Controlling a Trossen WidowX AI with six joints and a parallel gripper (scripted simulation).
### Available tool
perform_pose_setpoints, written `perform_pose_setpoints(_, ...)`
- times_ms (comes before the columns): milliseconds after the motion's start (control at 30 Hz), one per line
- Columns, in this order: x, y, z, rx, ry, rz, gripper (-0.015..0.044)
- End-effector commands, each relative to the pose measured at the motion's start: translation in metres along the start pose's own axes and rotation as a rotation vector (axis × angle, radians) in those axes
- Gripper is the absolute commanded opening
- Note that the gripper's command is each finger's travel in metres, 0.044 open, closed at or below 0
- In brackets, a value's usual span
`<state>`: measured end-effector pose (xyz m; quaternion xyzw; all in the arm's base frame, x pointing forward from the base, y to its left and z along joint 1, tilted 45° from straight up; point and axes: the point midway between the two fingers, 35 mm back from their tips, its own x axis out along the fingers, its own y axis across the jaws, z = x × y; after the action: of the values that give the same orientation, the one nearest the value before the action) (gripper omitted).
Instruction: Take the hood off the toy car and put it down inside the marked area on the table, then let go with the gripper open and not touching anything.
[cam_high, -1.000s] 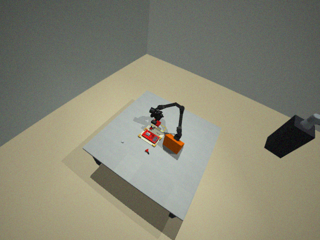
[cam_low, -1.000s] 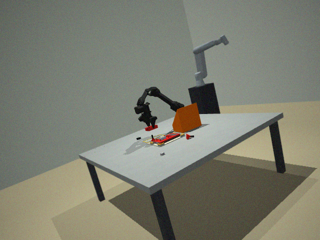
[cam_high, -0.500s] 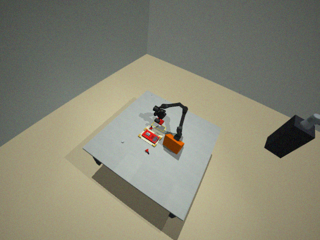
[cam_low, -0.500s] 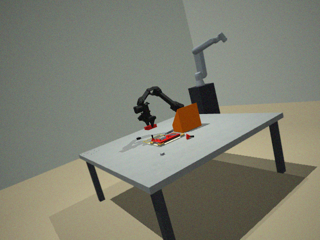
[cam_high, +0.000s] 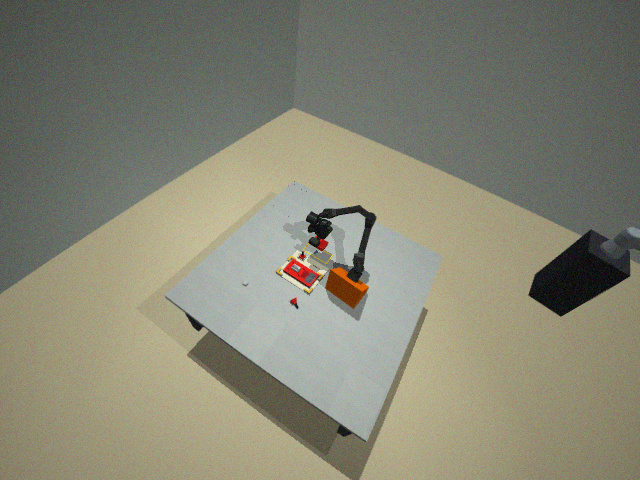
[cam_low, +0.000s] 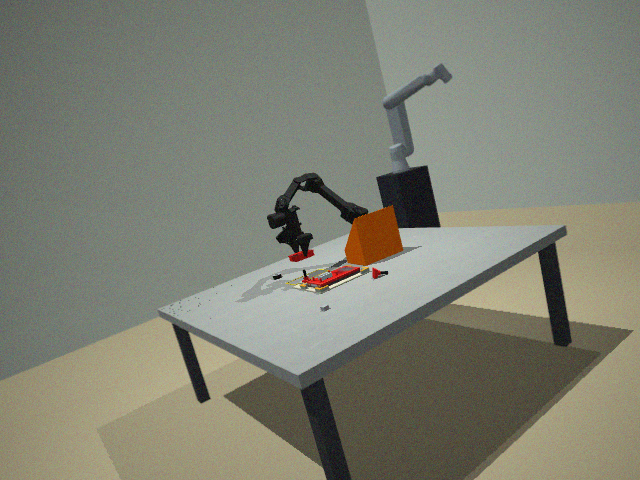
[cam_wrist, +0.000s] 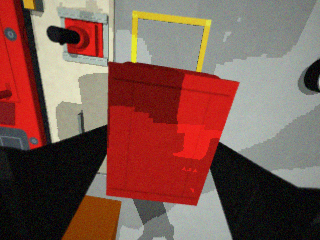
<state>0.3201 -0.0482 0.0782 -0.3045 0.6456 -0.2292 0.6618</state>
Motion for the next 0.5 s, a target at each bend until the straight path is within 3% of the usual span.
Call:
perform_pose_setpoints(0, 0.003, 0.0004, -0.0003, -0.009, 0.001, -0.003, 0.0)
perform_pose_setpoints(467, 0.0124, 0.0005, 0.0005, -0.009, 0.001, -0.003, 0.0)
